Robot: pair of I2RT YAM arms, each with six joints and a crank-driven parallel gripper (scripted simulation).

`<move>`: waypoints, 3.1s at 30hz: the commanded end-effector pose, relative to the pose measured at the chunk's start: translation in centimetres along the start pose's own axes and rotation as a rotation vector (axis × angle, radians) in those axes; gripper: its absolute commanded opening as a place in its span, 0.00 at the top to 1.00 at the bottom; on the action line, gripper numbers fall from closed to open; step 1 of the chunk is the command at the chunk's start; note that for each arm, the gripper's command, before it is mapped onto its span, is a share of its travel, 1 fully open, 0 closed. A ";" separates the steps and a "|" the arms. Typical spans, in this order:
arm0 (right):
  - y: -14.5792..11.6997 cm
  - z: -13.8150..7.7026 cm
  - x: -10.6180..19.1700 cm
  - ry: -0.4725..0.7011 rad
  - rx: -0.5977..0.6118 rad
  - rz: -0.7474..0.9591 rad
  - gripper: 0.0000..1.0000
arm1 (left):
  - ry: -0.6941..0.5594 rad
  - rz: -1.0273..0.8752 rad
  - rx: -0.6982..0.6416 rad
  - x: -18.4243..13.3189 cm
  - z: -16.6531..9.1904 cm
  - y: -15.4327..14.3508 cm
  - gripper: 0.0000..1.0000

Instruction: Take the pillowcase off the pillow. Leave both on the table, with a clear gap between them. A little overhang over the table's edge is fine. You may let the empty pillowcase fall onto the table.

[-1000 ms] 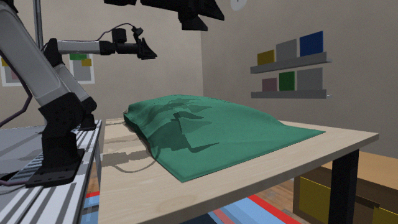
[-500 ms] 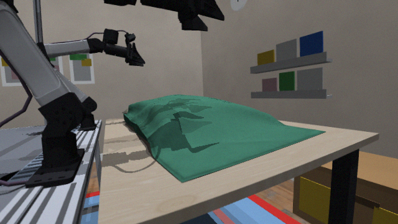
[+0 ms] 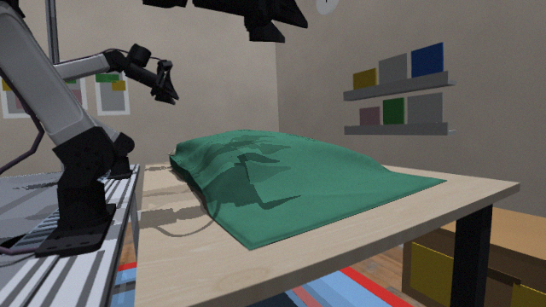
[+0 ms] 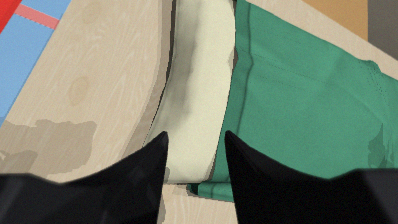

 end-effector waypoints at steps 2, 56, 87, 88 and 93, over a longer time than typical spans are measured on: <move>0.0 -0.3 0.4 0.019 0.009 0.002 0.00 | 0.042 -0.097 0.093 1.1 -1.8 -2.1 0.54; 0.0 -0.3 0.4 0.019 0.009 0.002 0.00 | 0.448 -1.034 0.300 6.7 -1.6 -9.8 0.54; 0.0 -0.3 0.4 0.019 0.009 0.002 0.00 | 0.467 -1.042 0.312 7.7 2.4 -11.8 0.54; 0.0 -0.3 0.4 0.019 0.009 0.002 0.00 | 0.465 -1.041 0.309 7.7 2.5 -11.8 0.54; 0.0 -0.3 0.4 0.019 0.009 0.002 0.00 | 0.464 -1.040 0.308 7.8 3.2 -12.2 0.54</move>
Point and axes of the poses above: on each arm, the point where the finger pads meet when closed, its own z axis out along the fingers, its own x axis across the jaws, y = z × x, the point moved 7 cm from there along -z, back along the fingers, and after that the axes turned 12 degrees about -z, right-handed, at the moved point
